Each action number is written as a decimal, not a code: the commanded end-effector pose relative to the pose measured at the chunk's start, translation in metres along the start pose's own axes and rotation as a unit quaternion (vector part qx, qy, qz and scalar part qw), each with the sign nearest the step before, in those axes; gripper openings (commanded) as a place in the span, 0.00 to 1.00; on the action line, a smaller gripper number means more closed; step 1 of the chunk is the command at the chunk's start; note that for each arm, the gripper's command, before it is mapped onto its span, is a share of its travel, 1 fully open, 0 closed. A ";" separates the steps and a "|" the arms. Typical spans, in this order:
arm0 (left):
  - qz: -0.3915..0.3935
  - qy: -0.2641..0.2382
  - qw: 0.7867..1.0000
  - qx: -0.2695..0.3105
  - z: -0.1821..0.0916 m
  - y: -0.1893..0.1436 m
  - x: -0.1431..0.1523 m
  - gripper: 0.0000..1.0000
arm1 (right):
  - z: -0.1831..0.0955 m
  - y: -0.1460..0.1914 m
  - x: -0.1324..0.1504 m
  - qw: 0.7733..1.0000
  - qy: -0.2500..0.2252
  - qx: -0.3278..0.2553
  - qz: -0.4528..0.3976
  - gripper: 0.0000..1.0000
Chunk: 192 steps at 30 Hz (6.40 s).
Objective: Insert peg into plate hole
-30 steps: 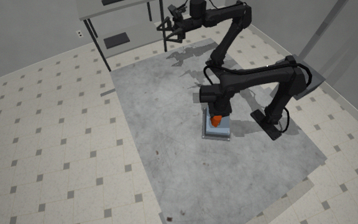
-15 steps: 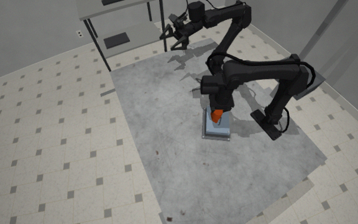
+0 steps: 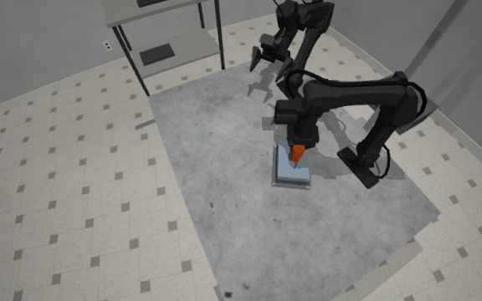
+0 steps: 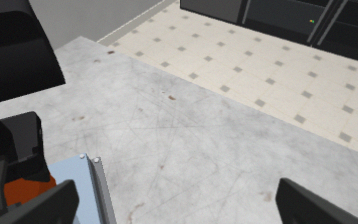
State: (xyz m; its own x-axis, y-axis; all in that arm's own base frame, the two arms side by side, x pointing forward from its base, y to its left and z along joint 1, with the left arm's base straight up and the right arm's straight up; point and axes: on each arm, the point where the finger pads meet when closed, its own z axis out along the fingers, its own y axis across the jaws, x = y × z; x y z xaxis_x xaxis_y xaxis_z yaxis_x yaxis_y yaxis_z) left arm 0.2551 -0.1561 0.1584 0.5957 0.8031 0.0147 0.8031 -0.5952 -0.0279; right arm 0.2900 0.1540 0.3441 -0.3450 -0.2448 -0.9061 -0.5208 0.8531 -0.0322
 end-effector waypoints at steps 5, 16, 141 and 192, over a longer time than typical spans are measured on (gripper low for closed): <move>0.006 0.004 0.999 -0.049 -0.004 0.010 -0.002 0.40 | -0.067 0.074 0.013 0.992 0.067 -0.099 -0.041 1.00; 0.002 0.002 1.000 -0.018 0.022 -0.005 0.000 0.40 | -0.112 0.109 0.024 0.977 0.085 -0.174 -0.086 1.00; 0.002 -0.001 1.000 -0.018 0.042 0.002 0.000 0.40 | -0.115 0.114 0.019 0.976 0.075 -0.185 -0.090 1.00; 0.000 -0.005 1.000 -0.014 0.018 0.001 0.000 0.71 | -0.115 0.114 0.019 0.976 0.075 -0.185 -0.090 1.00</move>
State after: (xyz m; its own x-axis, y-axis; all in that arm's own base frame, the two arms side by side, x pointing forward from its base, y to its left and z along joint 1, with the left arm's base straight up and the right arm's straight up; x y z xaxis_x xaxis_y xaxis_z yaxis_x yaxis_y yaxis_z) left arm 0.2559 -0.1548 0.1332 0.5948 0.8037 0.0179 0.8039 -0.5948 -0.0055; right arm 0.1356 0.1972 0.3560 -0.3344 -0.4985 -0.7998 -0.8258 0.5640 -0.0063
